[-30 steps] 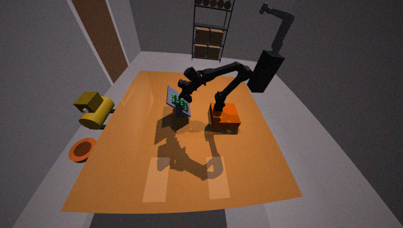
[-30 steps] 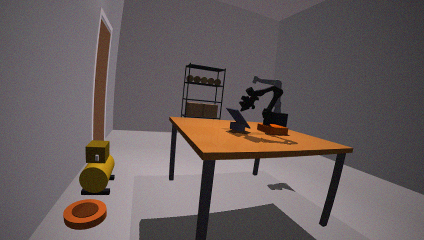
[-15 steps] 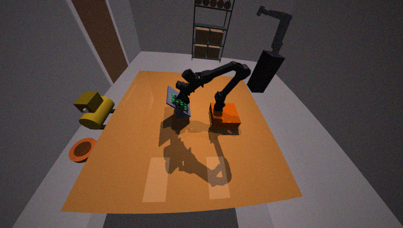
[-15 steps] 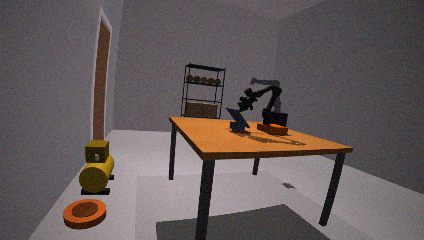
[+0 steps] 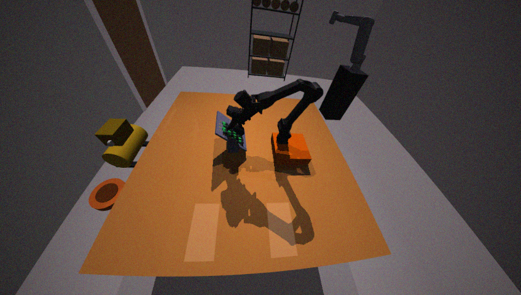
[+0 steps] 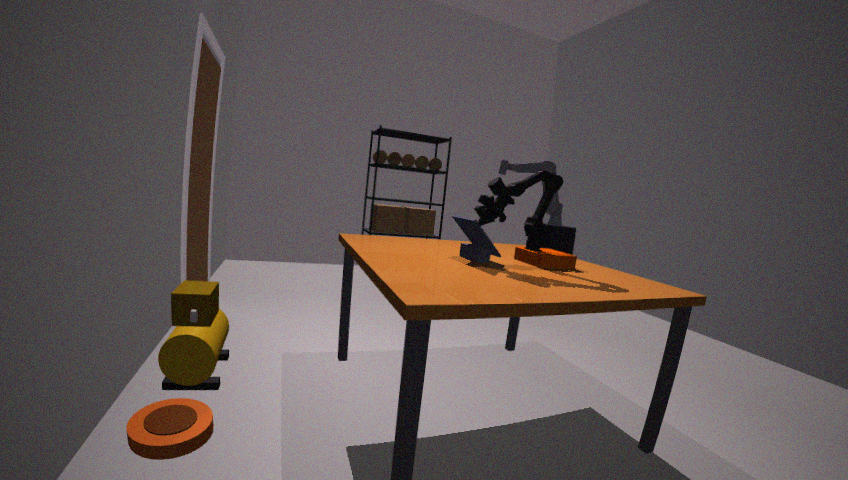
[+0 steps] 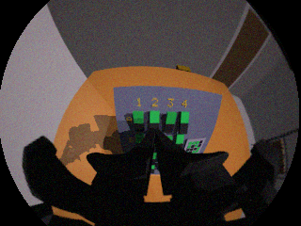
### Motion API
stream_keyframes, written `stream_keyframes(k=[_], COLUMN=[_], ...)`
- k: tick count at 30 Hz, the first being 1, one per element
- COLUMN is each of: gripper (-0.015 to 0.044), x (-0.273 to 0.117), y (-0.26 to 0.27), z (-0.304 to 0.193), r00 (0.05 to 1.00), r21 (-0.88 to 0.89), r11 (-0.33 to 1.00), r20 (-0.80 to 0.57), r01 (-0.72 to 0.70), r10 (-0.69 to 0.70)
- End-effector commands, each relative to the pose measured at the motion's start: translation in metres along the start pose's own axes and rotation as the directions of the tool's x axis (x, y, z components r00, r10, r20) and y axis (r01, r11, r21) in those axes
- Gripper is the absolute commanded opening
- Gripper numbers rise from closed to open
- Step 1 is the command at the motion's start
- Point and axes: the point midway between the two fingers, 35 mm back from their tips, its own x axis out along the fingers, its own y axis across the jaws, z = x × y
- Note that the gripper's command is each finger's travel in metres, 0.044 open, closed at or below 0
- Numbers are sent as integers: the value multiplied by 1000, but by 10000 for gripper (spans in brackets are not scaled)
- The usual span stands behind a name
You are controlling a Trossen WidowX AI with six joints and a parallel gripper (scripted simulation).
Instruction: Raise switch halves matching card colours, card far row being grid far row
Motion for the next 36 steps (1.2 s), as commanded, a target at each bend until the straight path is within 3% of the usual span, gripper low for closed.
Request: stream_keyframes(k=[1, 36], gripper=[0, 0], x=[0, 4], y=[0, 0], z=[0, 0], r00=[1000, 1000], r21=[-1, -1], r11=[1000, 1000], r20=[1, 1], r01=[-3, -3], r10=[3, 3])
